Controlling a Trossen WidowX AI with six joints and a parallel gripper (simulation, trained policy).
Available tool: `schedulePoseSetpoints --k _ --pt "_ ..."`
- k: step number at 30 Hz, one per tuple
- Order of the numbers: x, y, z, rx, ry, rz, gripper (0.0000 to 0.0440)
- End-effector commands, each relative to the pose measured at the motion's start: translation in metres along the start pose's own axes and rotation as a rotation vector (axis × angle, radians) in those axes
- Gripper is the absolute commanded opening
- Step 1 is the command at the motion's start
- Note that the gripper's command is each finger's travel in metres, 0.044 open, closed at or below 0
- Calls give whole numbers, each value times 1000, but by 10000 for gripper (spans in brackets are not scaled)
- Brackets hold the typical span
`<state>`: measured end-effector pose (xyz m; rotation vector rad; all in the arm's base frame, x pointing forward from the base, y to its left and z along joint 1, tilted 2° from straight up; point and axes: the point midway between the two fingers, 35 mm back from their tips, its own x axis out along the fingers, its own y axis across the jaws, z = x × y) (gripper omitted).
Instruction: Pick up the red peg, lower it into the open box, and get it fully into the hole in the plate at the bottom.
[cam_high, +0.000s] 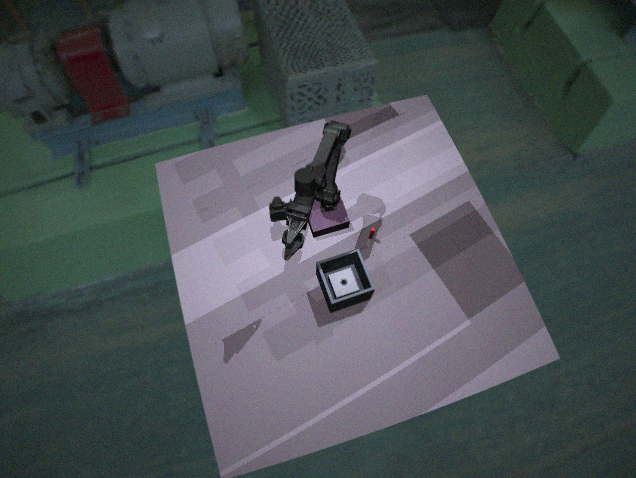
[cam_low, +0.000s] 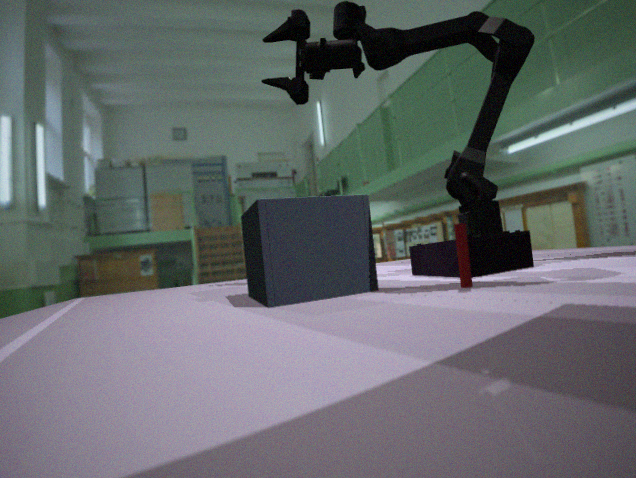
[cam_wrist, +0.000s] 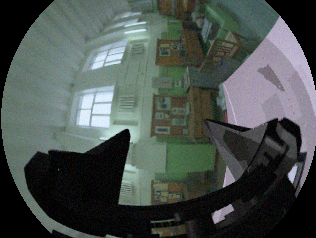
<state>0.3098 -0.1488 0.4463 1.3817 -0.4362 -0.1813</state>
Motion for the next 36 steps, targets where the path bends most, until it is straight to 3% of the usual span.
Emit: schedulePoseSetpoints --k 1,18,36 --pt "-3 4 -15 57 49 -12 440" --pt "-32 -15 -107 344 331 -233 440" --pt "-92 -55 -186 500 579 -575 439"
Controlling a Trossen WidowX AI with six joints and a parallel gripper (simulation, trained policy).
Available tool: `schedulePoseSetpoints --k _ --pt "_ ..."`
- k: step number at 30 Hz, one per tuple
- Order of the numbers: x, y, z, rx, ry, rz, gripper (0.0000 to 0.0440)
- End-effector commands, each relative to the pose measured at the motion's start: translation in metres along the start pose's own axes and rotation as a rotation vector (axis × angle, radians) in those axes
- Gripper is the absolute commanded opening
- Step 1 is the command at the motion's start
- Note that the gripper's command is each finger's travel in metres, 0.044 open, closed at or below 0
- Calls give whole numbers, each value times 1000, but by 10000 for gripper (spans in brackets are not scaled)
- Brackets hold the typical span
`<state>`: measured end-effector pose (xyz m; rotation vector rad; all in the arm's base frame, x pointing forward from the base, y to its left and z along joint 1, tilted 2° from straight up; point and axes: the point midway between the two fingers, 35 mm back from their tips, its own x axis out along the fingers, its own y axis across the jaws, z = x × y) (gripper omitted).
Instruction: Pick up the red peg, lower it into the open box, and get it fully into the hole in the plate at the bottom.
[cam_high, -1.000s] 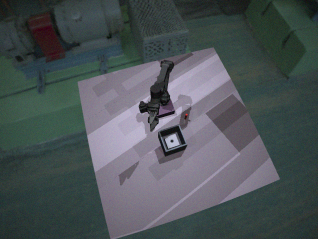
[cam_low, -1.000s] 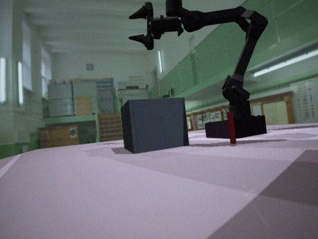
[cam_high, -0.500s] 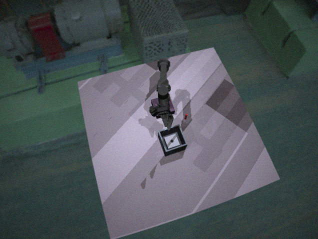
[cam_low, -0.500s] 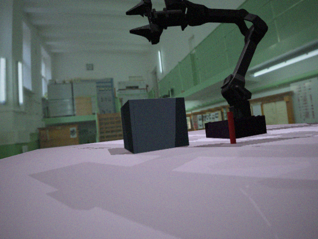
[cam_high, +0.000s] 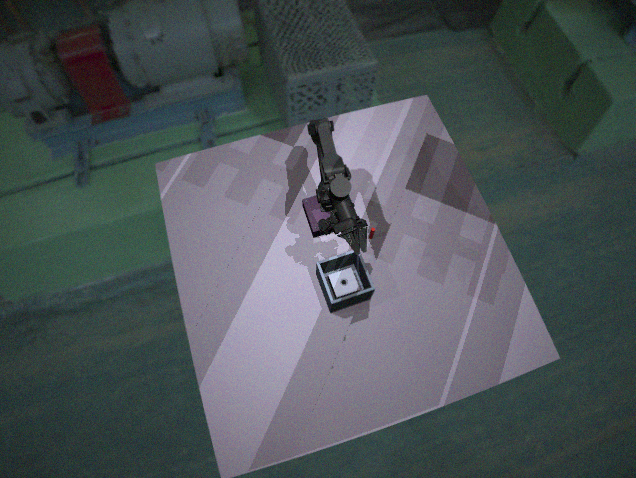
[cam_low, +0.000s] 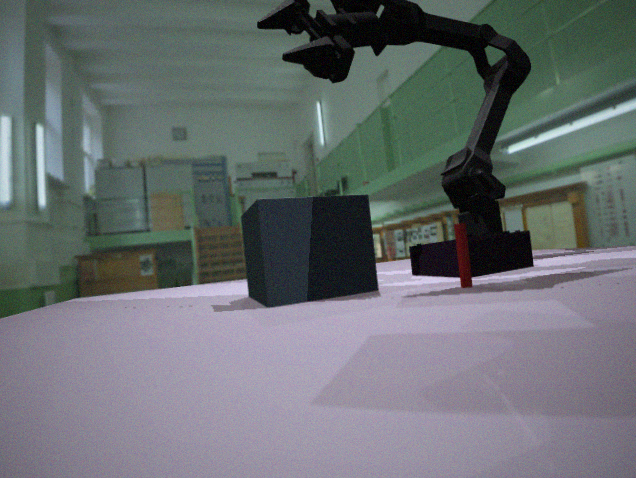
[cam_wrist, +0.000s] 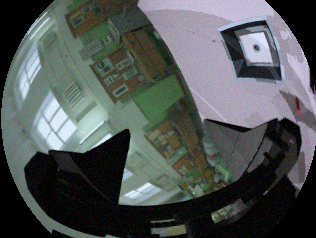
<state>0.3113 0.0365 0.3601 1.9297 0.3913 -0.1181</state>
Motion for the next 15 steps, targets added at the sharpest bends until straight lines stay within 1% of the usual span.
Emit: schedulePoseSetpoints --k 1,15 --pt "1 -16 -7 26 24 -63 439" --pt "-3 -106 -39 127 96 -434 431"
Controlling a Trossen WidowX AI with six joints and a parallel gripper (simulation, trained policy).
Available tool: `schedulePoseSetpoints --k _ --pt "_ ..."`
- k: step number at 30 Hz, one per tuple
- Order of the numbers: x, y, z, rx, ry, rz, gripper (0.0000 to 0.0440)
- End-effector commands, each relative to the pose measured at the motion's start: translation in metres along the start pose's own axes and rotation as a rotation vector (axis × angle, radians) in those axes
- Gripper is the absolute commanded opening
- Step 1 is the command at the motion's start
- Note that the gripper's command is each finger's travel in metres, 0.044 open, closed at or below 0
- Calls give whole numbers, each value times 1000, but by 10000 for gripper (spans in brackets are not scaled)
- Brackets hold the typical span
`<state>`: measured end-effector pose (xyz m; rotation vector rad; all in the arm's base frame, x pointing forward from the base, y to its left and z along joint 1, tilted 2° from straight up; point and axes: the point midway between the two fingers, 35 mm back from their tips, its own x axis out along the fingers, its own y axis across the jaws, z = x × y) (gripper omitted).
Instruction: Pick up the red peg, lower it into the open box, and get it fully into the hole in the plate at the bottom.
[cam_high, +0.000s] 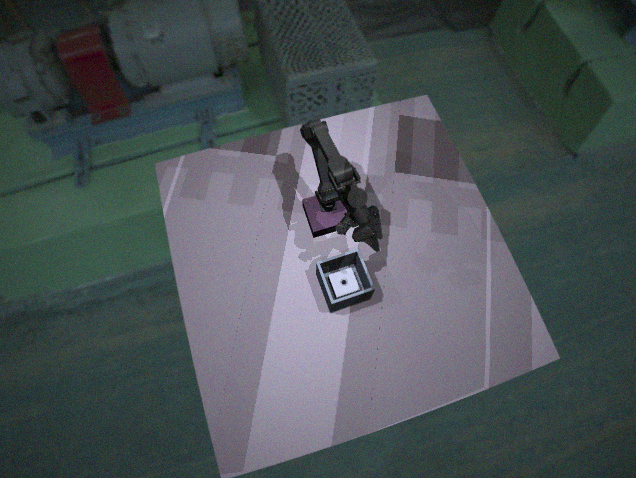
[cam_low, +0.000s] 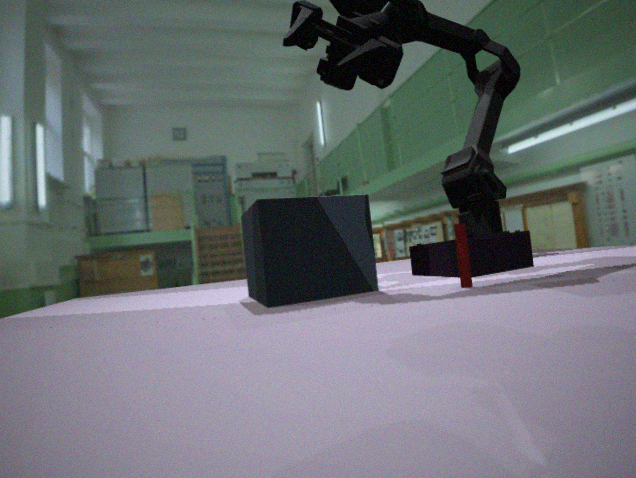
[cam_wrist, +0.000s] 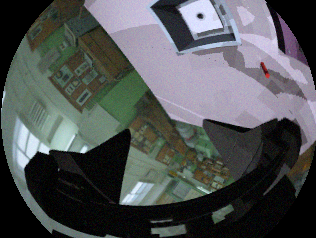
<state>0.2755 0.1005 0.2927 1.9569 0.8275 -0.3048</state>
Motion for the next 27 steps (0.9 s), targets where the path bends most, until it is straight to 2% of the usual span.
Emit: schedulePoseSetpoints --k 1,14,27 --pt "6 -19 -2 22 4 -80 431" --pt "18 -102 -9 60 -31 -430 425" --pt "17 -169 1 -6 -134 -716 434"
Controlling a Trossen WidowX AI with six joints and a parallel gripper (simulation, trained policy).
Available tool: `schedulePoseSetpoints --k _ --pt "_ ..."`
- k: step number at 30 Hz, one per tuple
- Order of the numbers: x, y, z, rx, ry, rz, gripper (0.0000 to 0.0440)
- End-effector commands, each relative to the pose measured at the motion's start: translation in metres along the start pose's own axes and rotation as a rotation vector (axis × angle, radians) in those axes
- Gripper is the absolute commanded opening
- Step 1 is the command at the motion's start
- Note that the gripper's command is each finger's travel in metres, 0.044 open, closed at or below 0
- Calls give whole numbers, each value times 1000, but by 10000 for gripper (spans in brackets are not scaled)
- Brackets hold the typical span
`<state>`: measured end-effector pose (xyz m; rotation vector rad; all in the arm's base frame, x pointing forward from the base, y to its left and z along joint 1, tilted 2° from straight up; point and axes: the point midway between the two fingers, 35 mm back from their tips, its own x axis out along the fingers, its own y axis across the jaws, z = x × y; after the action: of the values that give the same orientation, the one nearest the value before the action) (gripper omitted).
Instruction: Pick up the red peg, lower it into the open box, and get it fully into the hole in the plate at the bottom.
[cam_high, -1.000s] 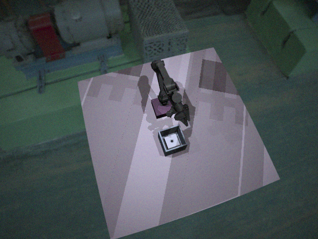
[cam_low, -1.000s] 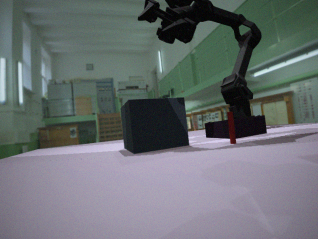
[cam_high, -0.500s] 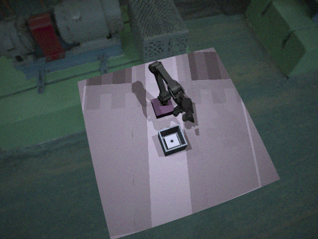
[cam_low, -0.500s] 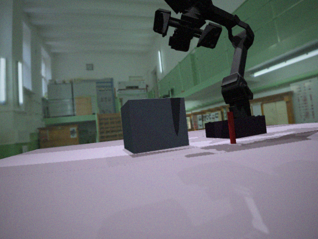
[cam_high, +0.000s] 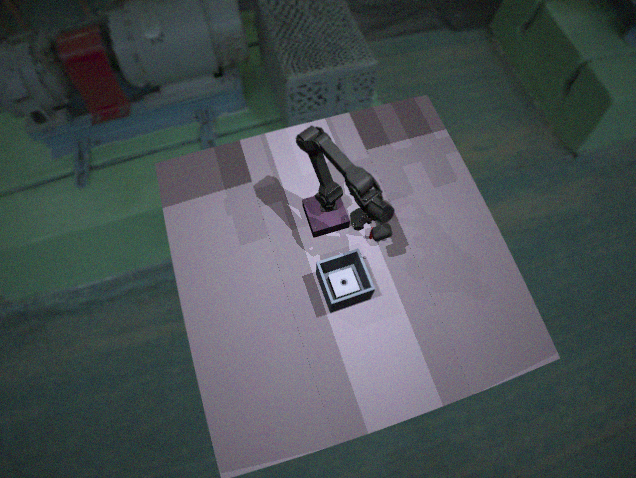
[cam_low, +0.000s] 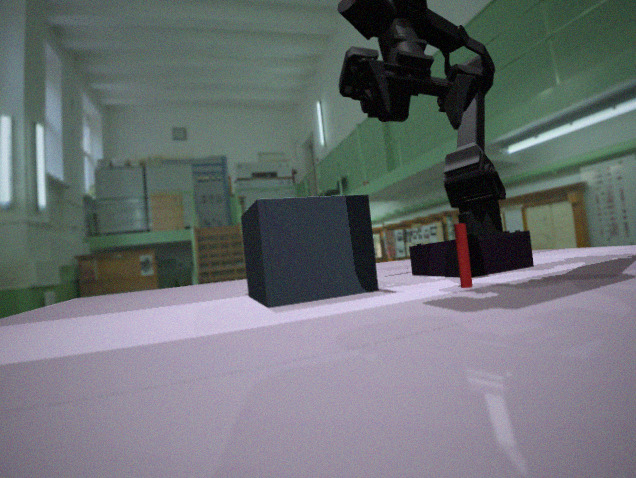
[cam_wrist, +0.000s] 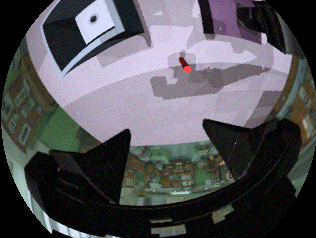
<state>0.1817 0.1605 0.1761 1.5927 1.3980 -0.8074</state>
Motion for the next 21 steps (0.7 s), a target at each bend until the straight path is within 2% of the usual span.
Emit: schedulePoseSetpoints --k 1,12,21 --pt "8 -10 5 -15 -36 -54 436" --pt "38 -40 23 -91 -157 -229 440" --pt "62 -56 43 -153 -236 -321 440"
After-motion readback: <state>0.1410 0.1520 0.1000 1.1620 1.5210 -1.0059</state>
